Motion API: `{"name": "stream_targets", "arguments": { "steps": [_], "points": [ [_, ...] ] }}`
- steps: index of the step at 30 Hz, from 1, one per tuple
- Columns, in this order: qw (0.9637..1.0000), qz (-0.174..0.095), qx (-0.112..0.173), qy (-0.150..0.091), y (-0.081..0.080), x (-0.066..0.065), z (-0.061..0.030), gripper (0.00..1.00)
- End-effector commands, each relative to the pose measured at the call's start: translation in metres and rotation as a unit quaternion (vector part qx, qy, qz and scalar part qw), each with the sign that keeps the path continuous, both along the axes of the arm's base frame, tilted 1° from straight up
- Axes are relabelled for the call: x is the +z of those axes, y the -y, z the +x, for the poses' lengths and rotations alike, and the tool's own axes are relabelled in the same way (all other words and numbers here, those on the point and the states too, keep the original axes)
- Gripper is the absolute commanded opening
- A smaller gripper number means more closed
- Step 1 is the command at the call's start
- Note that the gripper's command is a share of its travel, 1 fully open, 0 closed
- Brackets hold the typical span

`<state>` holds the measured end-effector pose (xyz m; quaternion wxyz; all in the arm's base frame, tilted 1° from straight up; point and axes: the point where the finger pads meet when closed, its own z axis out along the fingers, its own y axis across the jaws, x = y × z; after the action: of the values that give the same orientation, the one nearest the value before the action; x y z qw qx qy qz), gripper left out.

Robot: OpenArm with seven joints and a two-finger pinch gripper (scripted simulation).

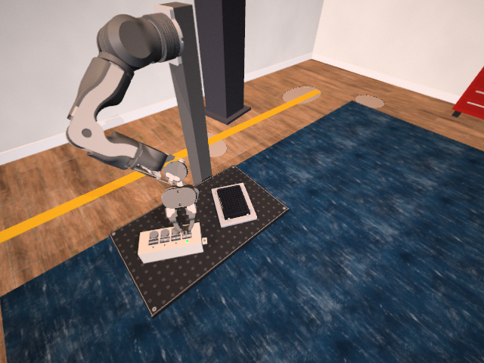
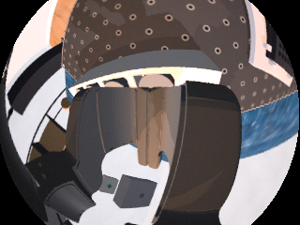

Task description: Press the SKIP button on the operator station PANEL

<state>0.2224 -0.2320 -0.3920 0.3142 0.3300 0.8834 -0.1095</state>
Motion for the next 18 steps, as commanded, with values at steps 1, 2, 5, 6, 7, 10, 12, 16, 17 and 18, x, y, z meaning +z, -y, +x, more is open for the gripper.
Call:
{"name": "stream_targets", "arguments": {
  "steps": [1,2,5,6,7,10,12,16,17,18],
  "points": [
    [1.0,0.003,0.004,0.001,-0.001,-0.001,0.0012,0.0],
    [1.0,0.003,0.004,0.001,-0.001,-0.001,0.0012,0.0],
    [1.0,0.003,0.004,0.001,-0.001,-0.001,0.0012,0.0],
    [1.0,0.003,0.004,0.001,-0.001,-0.001,0.0012,0.0],
    [1.0,0.003,0.004,0.001,-0.001,-0.001,0.0012,0.0],
    [1.0,0.001,0.002,0.002,0.0,0.013,0.002,0.0],
    [1.0,-0.001,0.001,0.003,0.001,0.022,0.0025,0.0],
    [1.0,-0.001,0.001,0.003,0.001,0.022,0.0025,0.0],
    [1.0,-0.001,0.001,0.003,0.001,0.022,0.0025,0.0],
    [1.0,-0.001,0.001,0.003,0.001,0.022,0.0025,0.0]
  ]
}}
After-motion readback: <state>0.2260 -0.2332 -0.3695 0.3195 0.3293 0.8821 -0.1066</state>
